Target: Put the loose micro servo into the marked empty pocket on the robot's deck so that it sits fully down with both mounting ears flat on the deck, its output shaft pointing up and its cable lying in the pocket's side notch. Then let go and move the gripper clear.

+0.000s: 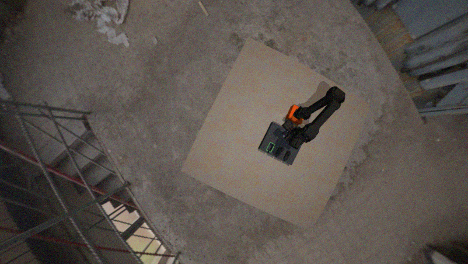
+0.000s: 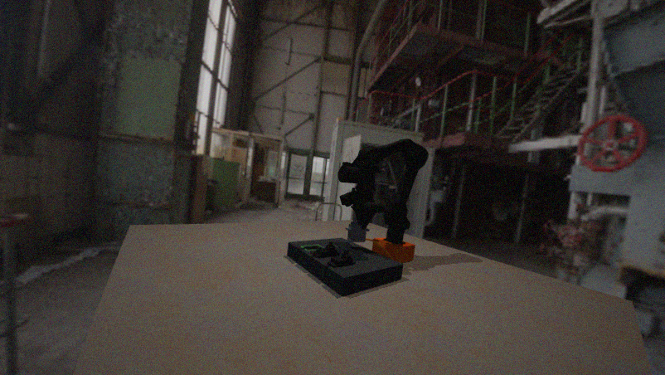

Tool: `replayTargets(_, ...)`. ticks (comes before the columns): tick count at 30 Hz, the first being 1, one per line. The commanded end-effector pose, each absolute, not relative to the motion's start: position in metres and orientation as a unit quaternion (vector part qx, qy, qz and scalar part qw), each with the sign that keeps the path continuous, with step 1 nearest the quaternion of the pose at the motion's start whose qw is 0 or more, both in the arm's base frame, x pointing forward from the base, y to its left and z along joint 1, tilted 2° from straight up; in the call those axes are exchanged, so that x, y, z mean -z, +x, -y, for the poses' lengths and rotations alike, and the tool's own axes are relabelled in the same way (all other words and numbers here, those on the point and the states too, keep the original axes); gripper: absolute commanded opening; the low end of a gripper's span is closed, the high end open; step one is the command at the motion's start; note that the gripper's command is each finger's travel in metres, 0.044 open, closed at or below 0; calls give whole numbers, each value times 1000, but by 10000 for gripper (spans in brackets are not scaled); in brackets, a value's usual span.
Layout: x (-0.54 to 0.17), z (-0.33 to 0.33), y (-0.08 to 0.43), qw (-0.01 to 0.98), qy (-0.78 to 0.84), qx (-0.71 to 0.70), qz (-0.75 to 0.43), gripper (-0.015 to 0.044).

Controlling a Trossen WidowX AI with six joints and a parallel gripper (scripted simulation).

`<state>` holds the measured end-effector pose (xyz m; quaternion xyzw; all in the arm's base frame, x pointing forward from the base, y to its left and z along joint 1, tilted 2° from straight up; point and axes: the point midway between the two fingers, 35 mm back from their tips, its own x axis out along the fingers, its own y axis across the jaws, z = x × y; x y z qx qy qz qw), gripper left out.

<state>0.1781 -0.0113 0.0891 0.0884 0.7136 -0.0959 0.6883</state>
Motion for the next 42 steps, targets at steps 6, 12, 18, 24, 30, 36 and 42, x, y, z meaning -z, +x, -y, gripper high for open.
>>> replayTargets(6, -93, 10, 217, 697, 89, 97, -705, 0)
replayTargets(12, -93, 8, 241, 697, 90, 97, -705, 0)
replayTargets(18, -93, 8, 244, 697, 90, 97, -704, 0)
replayTargets(24, -93, 10, 244, 697, 90, 97, -704, 0)
replayTargets(30, -93, 30, 245, 697, 89, 98, -704, 0)
replayTargets(36, -93, 56, 247, 698, 88, 99, -704, 0)
replayTargets(42, -93, 59, 247, 698, 88, 99, -704, 0)
